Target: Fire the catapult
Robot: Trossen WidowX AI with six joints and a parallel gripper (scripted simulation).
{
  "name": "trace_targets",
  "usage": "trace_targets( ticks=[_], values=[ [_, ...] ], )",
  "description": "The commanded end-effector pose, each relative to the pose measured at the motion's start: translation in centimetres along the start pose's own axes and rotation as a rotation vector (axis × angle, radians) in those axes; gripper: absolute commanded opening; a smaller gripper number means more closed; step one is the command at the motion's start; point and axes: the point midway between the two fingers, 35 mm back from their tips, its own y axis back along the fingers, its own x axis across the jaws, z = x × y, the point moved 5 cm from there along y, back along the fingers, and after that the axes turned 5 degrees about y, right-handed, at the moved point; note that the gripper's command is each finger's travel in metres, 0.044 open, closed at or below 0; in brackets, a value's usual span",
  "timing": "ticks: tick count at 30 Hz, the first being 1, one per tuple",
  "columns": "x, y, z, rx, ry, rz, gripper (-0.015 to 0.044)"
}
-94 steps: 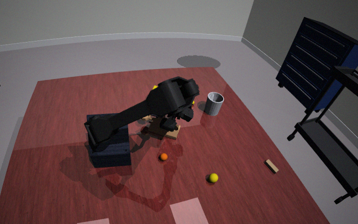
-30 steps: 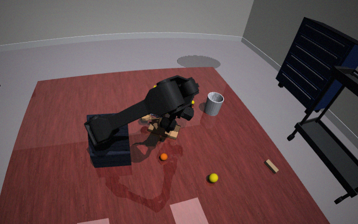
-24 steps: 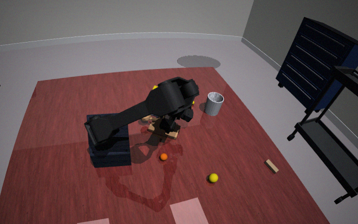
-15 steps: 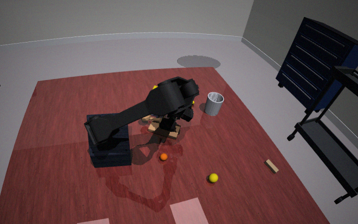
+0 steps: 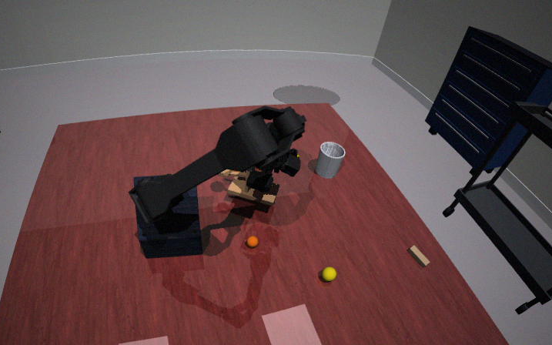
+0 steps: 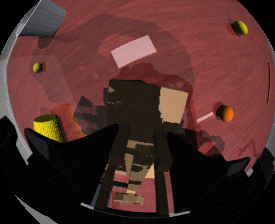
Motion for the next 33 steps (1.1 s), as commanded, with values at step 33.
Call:
trace_targets(
  ticks=[33],
  values=[
    [2.2, 0.6, -0.3, -0.006, 0.865, 0.007, 0.0000]
  ],
)
